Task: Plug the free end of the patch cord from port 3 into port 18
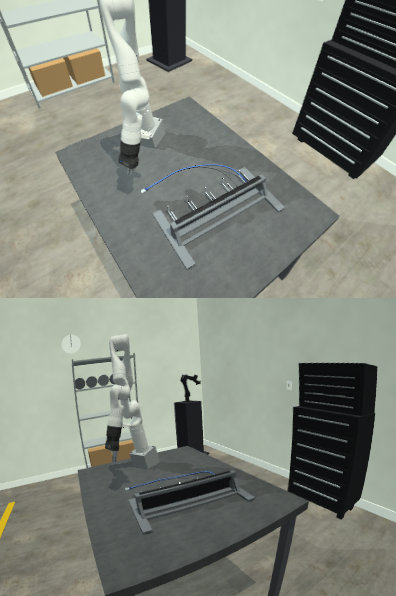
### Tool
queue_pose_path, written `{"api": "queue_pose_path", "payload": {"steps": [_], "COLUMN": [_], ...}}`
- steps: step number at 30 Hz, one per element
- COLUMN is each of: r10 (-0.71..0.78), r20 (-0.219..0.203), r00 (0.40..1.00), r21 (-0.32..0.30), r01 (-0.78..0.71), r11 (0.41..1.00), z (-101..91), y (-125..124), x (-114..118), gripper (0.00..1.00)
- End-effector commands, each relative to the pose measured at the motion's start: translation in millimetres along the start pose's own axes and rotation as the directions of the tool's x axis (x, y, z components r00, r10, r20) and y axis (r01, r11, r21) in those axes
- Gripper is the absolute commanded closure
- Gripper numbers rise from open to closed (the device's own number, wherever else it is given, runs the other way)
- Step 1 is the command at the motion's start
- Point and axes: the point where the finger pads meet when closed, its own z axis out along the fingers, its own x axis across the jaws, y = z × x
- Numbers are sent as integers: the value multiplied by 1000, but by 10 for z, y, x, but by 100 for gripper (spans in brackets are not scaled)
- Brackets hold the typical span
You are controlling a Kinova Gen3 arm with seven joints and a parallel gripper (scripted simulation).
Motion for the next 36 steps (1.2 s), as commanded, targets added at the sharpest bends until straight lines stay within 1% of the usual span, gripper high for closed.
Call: {"api": "queue_pose_path", "payload": {"steps": [1, 4, 6, 10, 21, 23, 29, 36], "r10": [45, 86, 86, 137, 249, 249, 291, 325], "r20": [17, 27, 27, 38, 53, 53, 56, 57], "r00": [999, 996, 996, 990, 967, 967, 955, 944], "r21": [24, 59, 59, 104, 204, 204, 242, 272], "r01": [-45, -88, -88, -141, -254, -254, -296, -328], "r11": [999, 994, 994, 985, 945, 945, 924, 905], "z": [23, 25, 25, 21, -12, -12, -32, -51], "y": [-19, -102, -102, -207, -429, -429, -504, -557], "x": [-66, -80, -80, -78, 5, 5, 66, 124], "gripper": [100, 100, 100, 100, 100, 100, 100, 100]}}
